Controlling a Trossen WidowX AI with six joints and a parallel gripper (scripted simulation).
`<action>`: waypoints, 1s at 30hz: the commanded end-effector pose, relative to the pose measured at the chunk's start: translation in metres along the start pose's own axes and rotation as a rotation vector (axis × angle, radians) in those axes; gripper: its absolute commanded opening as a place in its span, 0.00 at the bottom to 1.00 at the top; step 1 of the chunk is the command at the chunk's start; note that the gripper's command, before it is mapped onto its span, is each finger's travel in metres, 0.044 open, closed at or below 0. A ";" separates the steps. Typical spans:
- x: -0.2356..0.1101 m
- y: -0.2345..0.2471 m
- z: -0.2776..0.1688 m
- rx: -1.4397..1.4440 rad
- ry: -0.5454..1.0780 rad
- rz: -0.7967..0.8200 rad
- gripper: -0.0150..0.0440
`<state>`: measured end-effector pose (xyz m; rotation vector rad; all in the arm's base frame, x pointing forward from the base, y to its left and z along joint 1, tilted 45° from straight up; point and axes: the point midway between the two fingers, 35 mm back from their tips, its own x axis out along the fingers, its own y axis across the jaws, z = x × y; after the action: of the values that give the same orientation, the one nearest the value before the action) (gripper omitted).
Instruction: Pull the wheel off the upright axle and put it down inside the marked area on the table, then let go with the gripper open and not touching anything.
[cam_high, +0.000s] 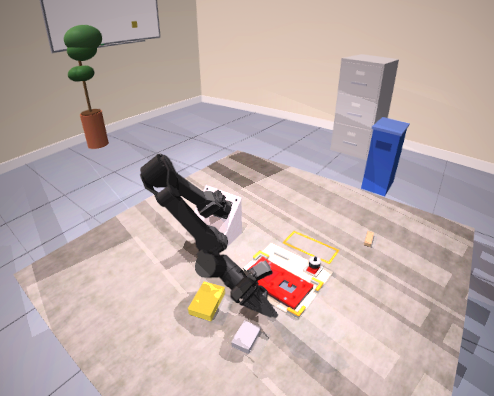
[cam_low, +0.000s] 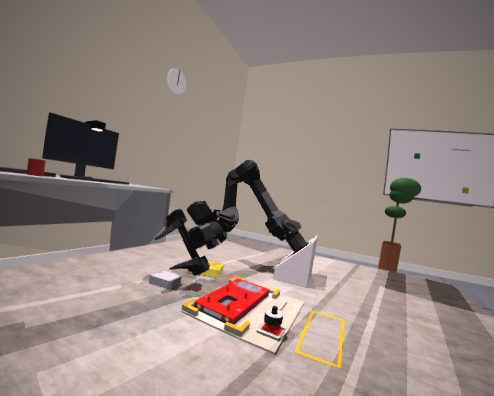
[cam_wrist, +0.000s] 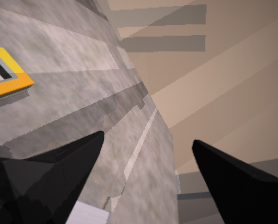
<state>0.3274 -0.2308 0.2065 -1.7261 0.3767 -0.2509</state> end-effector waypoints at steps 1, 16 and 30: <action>0.001 0.001 0.001 0.008 -0.001 0.005 0.89; 0.046 0.126 0.149 0.831 0.274 0.815 0.76; -0.032 0.149 0.248 0.775 1.110 0.786 0.76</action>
<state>0.3899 -0.0697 0.0062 -0.3954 1.3716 -0.2350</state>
